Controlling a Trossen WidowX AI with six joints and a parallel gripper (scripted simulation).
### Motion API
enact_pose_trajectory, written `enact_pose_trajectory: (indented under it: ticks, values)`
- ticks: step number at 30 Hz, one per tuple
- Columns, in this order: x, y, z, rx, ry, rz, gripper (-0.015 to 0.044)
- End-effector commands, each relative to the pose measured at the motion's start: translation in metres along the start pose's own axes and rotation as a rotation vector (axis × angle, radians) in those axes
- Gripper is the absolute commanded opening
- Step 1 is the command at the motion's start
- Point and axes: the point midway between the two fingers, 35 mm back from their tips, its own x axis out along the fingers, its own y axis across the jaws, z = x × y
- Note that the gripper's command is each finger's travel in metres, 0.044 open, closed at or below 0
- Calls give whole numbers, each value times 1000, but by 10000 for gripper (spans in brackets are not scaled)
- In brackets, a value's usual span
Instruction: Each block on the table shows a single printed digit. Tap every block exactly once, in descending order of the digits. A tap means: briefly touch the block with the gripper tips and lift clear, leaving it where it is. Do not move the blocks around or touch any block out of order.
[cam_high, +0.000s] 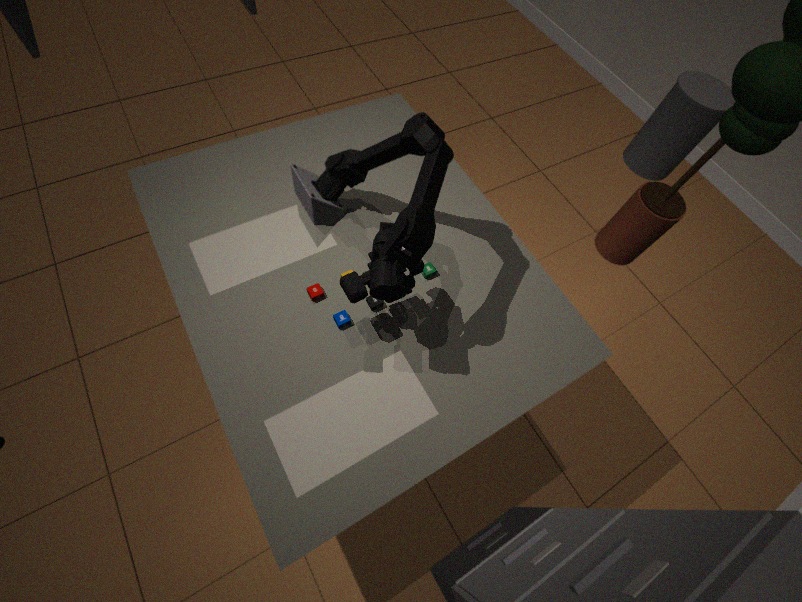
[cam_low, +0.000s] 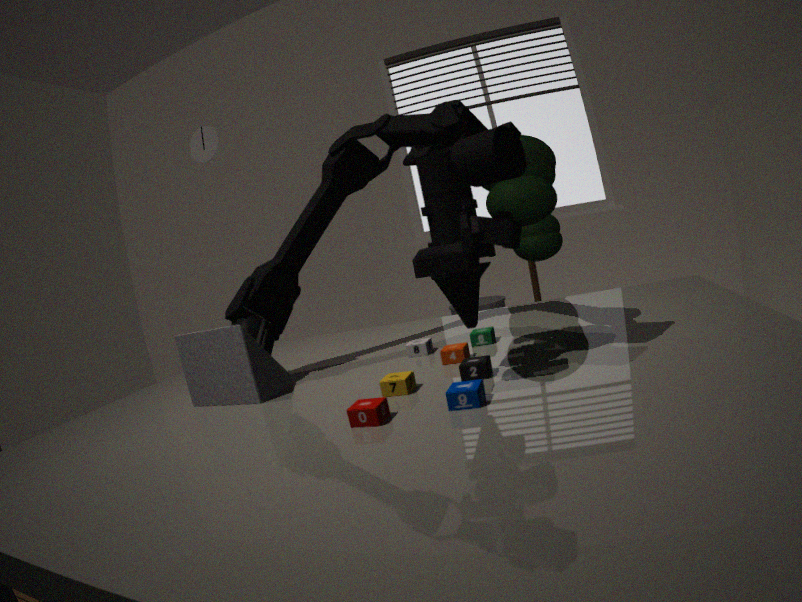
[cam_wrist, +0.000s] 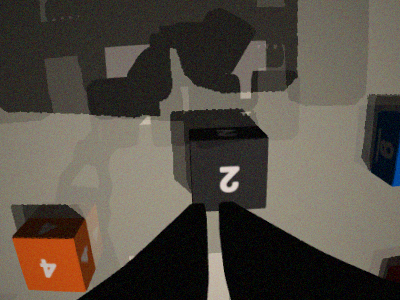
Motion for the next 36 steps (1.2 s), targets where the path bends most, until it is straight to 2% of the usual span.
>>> enact_pose_trajectory:
  ticks: [1,29,33,36]
  values:
    - [13,0,-1,8,-8,5,20]
    - [43,0,-1,8,-9,6,20]
    - [15,0,-1,8,-8,4,20]
    - [13,0,-1,8,-8,5,20]
